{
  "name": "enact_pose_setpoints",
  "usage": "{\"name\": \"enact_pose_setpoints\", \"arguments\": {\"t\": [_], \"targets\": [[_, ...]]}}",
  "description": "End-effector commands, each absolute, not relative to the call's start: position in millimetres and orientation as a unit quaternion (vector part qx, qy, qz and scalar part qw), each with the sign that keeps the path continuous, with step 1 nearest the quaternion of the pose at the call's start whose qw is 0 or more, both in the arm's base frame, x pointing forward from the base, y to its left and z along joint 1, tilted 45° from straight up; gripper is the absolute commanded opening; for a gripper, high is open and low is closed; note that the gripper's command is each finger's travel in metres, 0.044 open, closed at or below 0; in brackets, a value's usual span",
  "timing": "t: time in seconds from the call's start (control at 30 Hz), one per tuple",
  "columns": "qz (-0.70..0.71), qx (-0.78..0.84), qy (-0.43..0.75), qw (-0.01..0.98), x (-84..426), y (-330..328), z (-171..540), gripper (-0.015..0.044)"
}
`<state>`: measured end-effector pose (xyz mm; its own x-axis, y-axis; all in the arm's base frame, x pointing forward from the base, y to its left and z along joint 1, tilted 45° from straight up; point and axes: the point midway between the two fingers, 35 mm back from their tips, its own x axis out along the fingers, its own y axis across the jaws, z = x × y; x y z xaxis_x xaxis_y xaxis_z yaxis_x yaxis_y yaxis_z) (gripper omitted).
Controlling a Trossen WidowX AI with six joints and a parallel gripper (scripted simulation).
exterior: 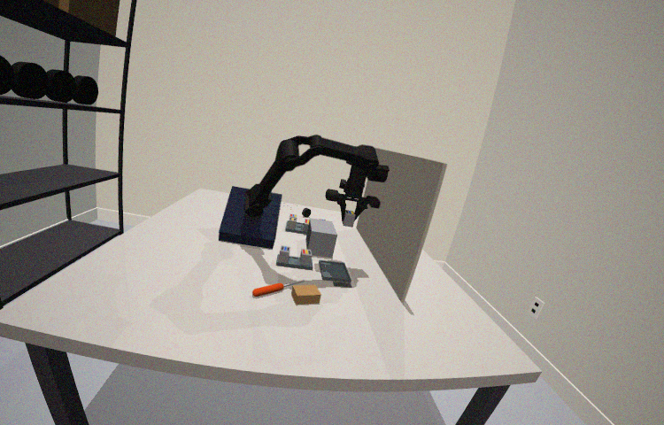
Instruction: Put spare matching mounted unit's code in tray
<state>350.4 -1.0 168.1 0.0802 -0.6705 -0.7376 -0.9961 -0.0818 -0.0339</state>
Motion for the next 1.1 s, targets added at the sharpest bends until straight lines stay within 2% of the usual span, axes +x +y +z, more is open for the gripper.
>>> {"name": "enact_pose_setpoints", "arguments": {"t": [0.0, 0.13, 1.07], "targets": [[0.28, -0.679, 0.621, 0.275, 341, -29, 190, 0.0], [0.275, -0.679, 0.625, 0.27, 333, -47, 203, 0.0], [0.276, -0.678, 0.625, 0.272, 339, -59, 187, 0.0]]}}
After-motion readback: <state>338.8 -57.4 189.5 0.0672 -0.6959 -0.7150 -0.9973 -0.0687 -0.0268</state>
